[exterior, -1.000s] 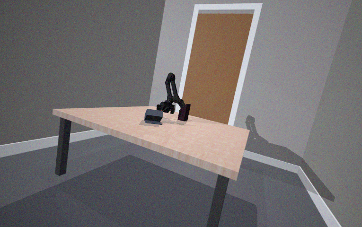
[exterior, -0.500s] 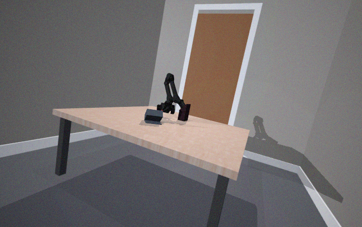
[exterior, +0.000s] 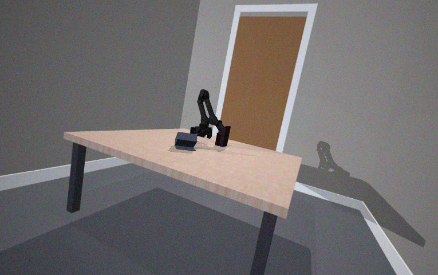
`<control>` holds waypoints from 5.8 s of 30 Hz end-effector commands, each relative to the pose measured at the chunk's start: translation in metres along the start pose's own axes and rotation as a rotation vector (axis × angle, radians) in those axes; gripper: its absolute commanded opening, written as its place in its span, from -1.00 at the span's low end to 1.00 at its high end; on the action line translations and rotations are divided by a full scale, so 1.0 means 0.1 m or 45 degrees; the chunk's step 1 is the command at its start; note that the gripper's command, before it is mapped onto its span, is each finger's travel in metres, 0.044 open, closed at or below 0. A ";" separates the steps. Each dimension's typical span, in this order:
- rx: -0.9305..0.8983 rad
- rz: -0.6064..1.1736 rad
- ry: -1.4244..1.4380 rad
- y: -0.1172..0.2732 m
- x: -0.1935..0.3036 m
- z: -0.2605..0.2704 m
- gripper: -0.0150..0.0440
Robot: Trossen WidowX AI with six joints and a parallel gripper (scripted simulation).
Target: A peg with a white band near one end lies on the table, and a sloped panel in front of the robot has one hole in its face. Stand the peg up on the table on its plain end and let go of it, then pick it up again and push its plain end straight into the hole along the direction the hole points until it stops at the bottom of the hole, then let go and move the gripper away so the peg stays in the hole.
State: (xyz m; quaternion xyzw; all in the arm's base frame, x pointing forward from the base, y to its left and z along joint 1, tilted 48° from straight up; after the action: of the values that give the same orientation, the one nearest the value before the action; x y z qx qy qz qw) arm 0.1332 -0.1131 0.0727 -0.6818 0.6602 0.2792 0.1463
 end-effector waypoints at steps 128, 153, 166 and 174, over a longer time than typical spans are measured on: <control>-0.580 0.262 -0.384 -0.54 0.05 -0.17 1.00; -0.756 0.754 -0.527 -0.76 -0.13 -0.22 1.00; -0.868 1.140 -0.539 -0.76 -0.36 -0.04 1.00; -0.870 1.353 -0.484 -0.75 -0.56 0.05 1.00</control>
State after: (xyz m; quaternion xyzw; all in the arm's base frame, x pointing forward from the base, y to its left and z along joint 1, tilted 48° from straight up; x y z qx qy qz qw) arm 0.2078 -0.0652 0.0846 -0.2346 0.7291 0.6335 -0.1099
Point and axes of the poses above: the point midway between the two fingers, 35 mm back from their tips, its own y axis back along the fingers, its own z axis across the jaws, x = y × z, the point moved 4 cm from there along y, back along the fingers, and after that the axes turned 6 degrees about y, right-handed, at the moved point
